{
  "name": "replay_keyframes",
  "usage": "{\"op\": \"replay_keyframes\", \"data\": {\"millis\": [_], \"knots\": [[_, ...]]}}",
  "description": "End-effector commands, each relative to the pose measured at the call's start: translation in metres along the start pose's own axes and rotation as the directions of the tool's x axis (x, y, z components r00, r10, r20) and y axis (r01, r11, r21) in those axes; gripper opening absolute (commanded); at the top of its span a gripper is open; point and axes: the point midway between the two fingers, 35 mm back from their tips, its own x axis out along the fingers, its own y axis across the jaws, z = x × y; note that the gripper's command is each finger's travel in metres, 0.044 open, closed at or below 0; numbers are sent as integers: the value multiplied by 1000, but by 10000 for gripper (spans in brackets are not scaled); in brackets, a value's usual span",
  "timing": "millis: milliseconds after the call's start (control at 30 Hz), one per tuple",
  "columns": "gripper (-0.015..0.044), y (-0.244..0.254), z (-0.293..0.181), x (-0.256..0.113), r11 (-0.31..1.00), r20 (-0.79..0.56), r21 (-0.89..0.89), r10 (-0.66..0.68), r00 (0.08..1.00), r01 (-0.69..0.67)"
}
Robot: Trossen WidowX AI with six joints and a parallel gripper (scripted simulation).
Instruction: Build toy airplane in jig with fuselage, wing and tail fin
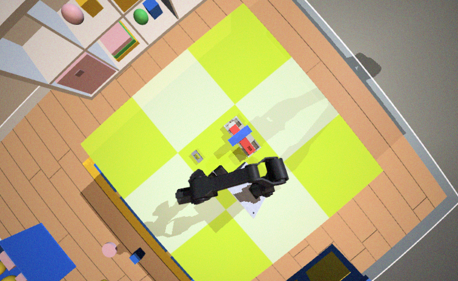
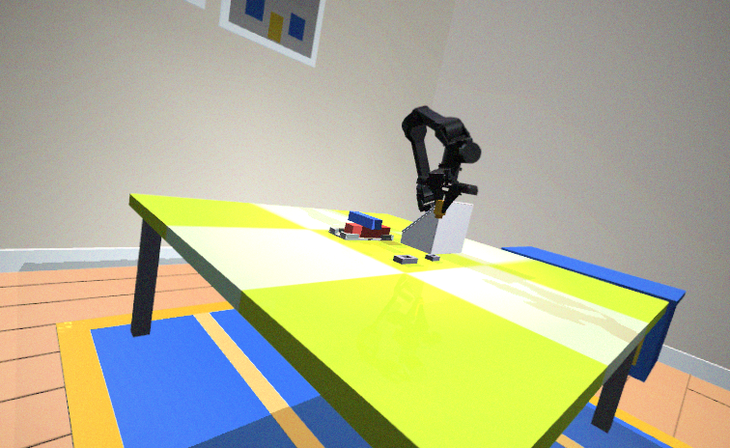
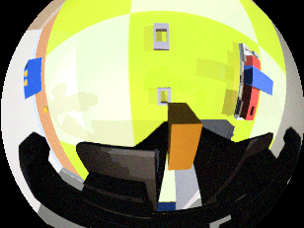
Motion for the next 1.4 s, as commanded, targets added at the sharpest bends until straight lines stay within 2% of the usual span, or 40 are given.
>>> {"op": "replay_keyframes", "data": {"millis": [0,1367], "knots": [[0,-14,6,-2,1000,6,1,9,1000,-9],[0,-147,20,17,999,15,23,34,999,-35]]}}
